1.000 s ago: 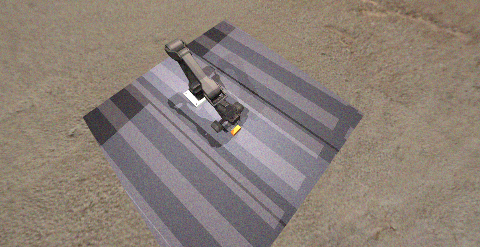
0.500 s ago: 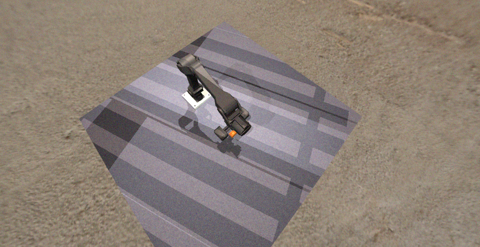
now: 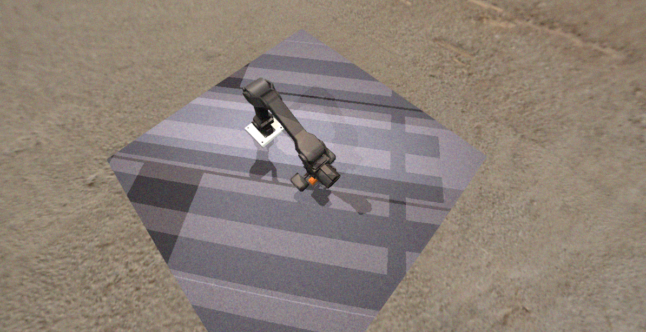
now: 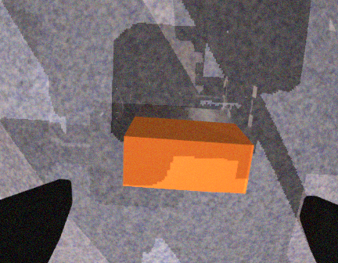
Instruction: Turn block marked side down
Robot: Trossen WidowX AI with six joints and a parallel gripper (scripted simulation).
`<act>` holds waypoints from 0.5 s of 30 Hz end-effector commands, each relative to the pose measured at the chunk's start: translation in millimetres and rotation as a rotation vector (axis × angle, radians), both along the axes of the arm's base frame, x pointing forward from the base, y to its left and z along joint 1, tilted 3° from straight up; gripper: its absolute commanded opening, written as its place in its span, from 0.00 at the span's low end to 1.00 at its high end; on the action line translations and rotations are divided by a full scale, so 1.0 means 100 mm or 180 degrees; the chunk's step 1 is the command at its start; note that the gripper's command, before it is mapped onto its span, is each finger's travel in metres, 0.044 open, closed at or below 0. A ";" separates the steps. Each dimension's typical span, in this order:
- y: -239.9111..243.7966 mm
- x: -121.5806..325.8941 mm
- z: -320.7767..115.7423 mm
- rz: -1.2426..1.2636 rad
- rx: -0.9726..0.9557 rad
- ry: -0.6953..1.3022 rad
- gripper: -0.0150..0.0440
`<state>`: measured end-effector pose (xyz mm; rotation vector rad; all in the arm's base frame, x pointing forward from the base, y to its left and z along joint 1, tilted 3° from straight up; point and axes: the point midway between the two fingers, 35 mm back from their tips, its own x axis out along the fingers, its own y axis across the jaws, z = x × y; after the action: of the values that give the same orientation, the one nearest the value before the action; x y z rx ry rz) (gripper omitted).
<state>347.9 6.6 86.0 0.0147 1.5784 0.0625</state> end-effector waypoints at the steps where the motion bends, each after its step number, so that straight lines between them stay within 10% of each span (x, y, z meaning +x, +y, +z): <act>1: 0.00 0.01 -0.11 0.0008 -0.0013 -0.0016 1.00; 15: 0.01 0.00 -0.31 -0.0004 -0.0008 -0.0015 1.00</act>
<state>349.0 7.8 61.4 0.0118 1.5706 0.0650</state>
